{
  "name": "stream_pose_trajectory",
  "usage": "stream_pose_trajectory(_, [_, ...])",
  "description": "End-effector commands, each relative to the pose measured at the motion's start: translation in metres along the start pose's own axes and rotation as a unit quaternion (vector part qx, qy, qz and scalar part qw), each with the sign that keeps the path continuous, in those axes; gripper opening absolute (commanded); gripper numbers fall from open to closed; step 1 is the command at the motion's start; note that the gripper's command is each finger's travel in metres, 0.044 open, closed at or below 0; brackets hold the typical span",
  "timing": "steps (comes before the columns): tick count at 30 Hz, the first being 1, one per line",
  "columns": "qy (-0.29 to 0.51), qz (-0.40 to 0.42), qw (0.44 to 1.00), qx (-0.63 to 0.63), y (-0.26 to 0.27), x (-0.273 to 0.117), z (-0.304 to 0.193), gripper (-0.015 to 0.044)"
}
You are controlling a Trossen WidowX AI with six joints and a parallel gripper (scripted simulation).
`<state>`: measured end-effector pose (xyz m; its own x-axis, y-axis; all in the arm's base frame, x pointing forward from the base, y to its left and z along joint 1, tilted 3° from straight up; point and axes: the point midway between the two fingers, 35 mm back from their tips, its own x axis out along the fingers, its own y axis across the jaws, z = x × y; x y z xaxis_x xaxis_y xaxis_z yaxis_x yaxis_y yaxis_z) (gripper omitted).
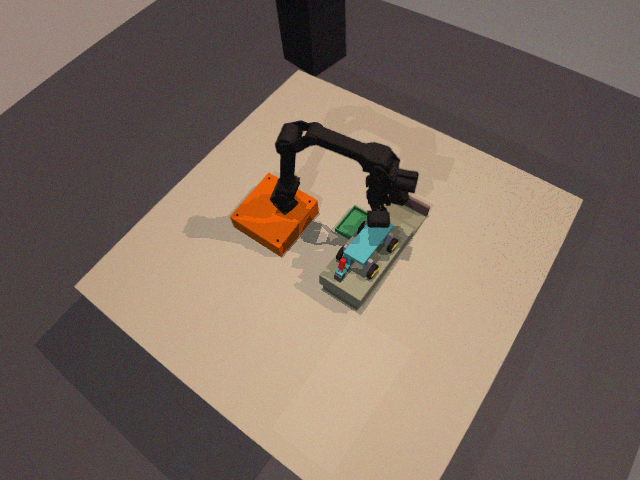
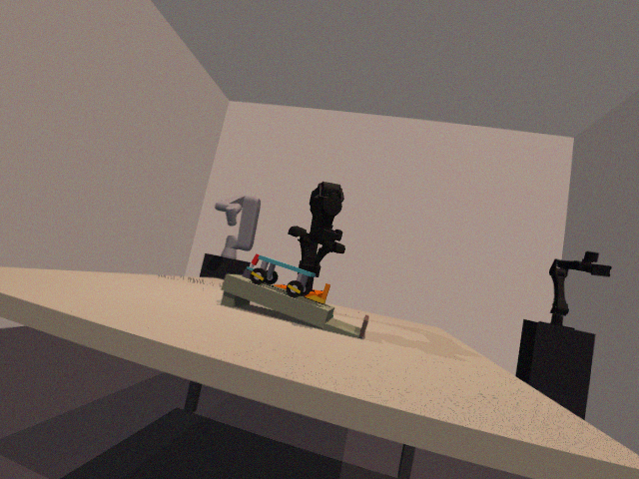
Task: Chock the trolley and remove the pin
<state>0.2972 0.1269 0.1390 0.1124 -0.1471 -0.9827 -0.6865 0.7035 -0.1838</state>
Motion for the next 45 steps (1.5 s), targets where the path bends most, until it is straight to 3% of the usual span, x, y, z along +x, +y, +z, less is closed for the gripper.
stream_pose_trajectory(1, [0.005,-0.012,0.998,-0.063,-0.017,-0.003,-0.007,0.019])
stream_pose_trajectory(13, [0.041,-0.032,0.963,-0.265,-0.073,-0.006,-0.039,0.019])
stream_pose_trajectory(26, [0.096,-0.027,0.883,-0.459,-0.131,-0.011,-0.086,0.019])
stream_pose_trajectory(45, [0.099,-0.026,0.878,-0.468,-0.136,0.005,-0.091,0.019])
